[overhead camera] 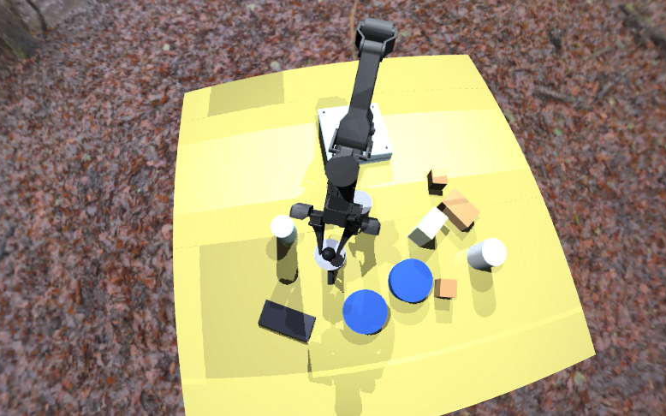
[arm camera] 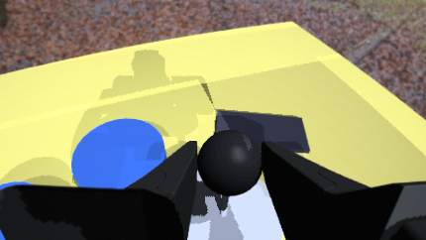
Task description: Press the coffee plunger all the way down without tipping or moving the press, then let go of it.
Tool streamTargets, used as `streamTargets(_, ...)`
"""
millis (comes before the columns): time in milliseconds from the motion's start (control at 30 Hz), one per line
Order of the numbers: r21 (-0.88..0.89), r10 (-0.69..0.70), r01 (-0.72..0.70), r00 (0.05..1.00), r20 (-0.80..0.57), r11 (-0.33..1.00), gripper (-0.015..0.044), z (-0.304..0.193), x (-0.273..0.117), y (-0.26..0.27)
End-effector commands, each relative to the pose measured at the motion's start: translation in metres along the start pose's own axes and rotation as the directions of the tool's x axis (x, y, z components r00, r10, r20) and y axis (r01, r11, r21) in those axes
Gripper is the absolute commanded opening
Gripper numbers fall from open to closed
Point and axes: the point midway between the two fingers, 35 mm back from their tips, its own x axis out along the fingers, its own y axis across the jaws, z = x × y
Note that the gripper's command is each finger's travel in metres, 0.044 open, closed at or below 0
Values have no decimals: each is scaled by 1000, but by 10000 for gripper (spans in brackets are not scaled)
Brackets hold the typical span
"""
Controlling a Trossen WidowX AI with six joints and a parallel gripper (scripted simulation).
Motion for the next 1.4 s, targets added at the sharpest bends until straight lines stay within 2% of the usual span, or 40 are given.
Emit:
streamTargets(0, 10, -2, 2, 998, -61, 1000, 130, -19, 7, 0)
streamTargets(1367, 10, -1, 2, 998, -60, 1000, 130, -10, 15, 0)
